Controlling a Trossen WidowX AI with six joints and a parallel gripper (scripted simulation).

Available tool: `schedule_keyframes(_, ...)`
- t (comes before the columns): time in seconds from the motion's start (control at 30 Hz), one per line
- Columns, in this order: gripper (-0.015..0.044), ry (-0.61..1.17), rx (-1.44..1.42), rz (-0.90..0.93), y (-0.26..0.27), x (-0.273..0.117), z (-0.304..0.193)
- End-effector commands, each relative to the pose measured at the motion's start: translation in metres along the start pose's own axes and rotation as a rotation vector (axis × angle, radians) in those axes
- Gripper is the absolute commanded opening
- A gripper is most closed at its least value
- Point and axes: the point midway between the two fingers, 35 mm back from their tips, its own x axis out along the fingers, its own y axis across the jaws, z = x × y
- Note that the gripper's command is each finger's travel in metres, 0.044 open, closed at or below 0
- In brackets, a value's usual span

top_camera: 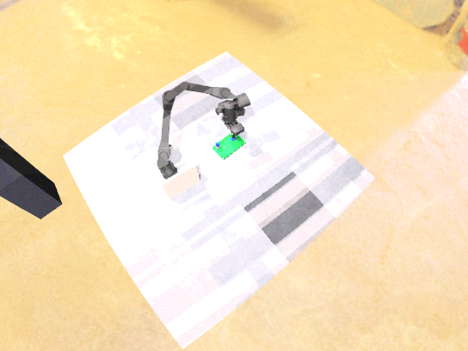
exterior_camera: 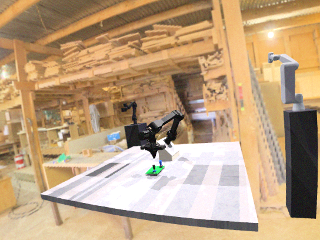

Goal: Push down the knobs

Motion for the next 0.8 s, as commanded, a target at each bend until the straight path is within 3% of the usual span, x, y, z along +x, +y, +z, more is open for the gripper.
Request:
schedule_keyframes(0.0, 0.0000, 0.022, 0.030, -0.009, -0.007, -0.002, 0.012)
schedule_keyframes(0.23, 0.0000, 0.022, 0.030, -0.008, -0.007, 0.018, 0.011)
schedule_keyframes(0.77, 0.0000, 0.022, 0.030, -0.007, -0.007, 0.023, 0.011)
